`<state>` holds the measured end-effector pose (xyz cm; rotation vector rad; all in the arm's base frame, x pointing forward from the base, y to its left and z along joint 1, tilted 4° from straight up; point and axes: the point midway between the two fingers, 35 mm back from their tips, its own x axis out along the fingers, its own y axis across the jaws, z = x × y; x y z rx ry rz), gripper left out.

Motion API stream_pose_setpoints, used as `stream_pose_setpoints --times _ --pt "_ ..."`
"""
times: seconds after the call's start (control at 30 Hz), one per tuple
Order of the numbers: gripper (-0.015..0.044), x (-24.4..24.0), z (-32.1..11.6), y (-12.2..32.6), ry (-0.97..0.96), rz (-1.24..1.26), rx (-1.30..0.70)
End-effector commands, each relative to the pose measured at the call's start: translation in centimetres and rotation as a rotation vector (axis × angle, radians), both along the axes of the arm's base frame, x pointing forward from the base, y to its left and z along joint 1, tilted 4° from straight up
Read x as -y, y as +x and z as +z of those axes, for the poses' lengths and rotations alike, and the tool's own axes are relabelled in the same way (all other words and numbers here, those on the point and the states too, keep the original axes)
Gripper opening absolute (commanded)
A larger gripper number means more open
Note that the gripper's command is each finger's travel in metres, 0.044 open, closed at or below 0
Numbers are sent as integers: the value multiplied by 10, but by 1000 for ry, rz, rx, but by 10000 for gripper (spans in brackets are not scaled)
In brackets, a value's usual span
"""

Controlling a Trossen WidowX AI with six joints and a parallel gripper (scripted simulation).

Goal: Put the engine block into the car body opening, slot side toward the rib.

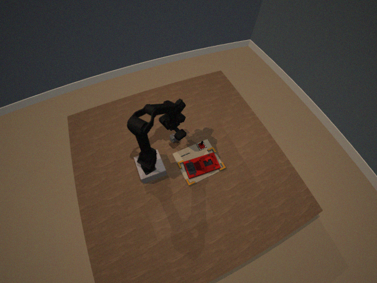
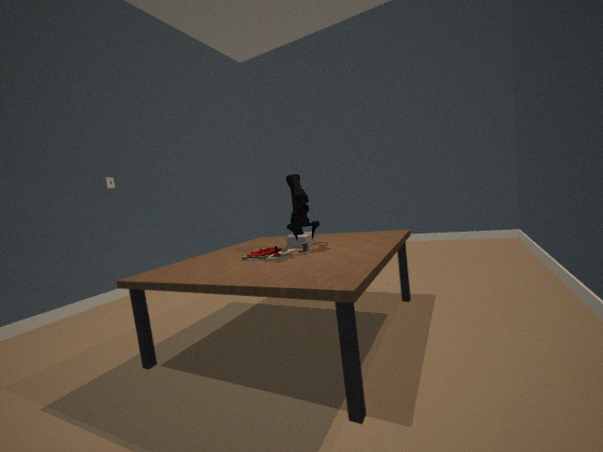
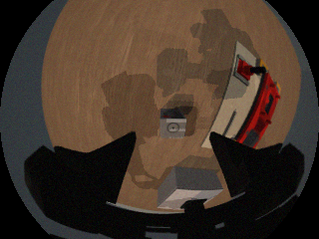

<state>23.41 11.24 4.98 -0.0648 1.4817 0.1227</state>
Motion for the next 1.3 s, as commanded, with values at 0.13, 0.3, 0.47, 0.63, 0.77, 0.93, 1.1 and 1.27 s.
stream_pose_setpoints --times 0.13,0.3,0.47,0.63,0.77,0.93,1.1,1.27 --pt "440 0 -13 -1 0 4 -9" --pt "440 -1 -21 0 0 4 -9" --pt "440 -1 -29 1 0 4 -9" --pt "440 -1 -37 2 0 4 -9" --pt "440 -2 -44 2 0 4 -9" --pt "440 -2 -51 2 0 4 -9" --pt "440 -2 -58 2 0 4 -10" --pt "335 -2 -58 2 0 4 -10"
